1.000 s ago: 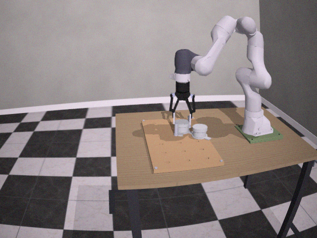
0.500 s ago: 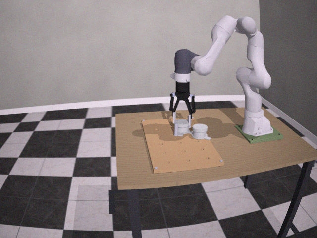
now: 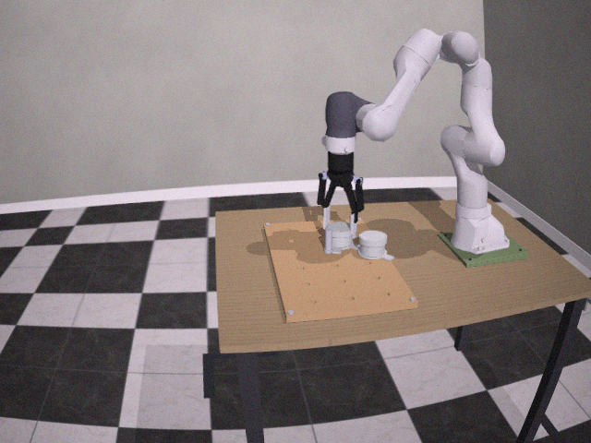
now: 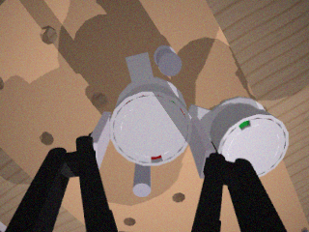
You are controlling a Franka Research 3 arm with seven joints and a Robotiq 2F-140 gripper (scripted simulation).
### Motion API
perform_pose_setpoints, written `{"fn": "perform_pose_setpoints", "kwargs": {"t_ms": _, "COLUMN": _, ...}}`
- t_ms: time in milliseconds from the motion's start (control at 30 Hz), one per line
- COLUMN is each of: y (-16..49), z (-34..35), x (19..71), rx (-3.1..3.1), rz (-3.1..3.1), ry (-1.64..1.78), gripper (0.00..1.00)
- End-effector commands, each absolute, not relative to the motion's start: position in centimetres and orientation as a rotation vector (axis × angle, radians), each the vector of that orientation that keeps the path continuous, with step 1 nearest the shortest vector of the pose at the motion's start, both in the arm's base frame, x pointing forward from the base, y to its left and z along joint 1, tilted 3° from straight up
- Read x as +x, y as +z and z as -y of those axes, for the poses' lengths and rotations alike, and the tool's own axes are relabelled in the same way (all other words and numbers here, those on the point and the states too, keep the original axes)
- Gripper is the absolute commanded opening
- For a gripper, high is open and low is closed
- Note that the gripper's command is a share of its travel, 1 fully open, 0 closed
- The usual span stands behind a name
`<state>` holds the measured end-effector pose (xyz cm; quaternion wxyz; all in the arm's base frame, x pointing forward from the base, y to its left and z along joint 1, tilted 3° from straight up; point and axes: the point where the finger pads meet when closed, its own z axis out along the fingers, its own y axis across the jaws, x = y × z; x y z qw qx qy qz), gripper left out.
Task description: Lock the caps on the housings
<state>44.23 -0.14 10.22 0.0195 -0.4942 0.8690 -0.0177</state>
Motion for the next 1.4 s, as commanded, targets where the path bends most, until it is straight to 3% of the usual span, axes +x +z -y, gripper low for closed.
{"fn": "perform_pose_setpoints", "kwargs": {"t_ms": 0, "y": 10.11, "z": 0.15, "x": 44.28, "rx": -1.427, "rz": -2.752, "ry": -0.065, "gripper": 0.10}}
{"fn": "perform_pose_setpoints", "kwargs": {"t_ms": 1367, "y": 10.11, "z": 0.15, "x": 44.28, "rx": -0.588, "rz": -3.034, "ry": -0.044, "gripper": 0.10}}
